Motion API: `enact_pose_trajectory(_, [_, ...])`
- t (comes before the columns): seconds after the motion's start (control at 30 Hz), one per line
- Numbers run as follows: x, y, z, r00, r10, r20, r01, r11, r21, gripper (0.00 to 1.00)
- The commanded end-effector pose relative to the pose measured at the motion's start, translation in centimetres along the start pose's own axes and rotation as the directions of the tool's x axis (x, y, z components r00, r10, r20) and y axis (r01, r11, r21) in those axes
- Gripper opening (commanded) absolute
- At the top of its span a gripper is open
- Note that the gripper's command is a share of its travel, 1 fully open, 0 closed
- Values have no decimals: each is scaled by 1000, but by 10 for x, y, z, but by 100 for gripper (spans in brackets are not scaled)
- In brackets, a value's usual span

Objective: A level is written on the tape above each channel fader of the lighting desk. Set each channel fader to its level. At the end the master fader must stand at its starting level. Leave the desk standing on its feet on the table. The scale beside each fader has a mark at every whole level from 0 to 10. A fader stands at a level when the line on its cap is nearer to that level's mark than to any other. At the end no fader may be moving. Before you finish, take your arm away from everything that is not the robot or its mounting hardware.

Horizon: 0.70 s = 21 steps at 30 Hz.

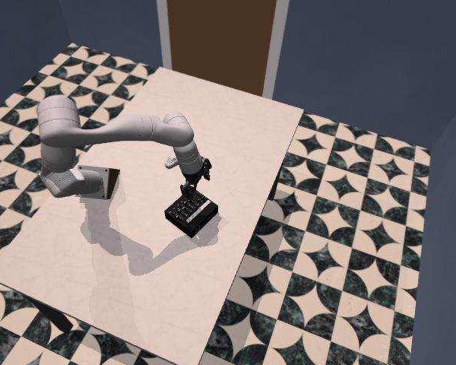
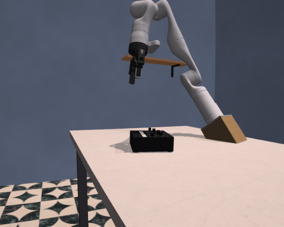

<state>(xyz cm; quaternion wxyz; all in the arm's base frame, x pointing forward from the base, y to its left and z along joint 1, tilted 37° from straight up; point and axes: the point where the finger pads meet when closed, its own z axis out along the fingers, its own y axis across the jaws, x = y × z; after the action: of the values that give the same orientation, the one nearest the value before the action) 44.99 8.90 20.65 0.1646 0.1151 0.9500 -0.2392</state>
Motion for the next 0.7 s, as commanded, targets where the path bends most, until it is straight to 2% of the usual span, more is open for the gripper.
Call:
enact_pose_trajectory(0.0, [2,1,4,1000,-6,-4,6,1000,8,100])
enact_pose_trajectory(0.13, [2,1,4,1000,-6,-4,6,1000,8,100])
enact_pose_trajectory(0.17, [9,3,10,1000,-23,-20,24,999,23,100])
enact_pose_trajectory(0.4, [9,3,10,1000,-23,-20,24,999,23,100])
enact_pose_trajectory(0.43, [16,5,17,999,-39,-35,40,999,36,100])
enact_pose_trajectory(0.67, [16,5,17,999,-39,-35,40,999,36,100])
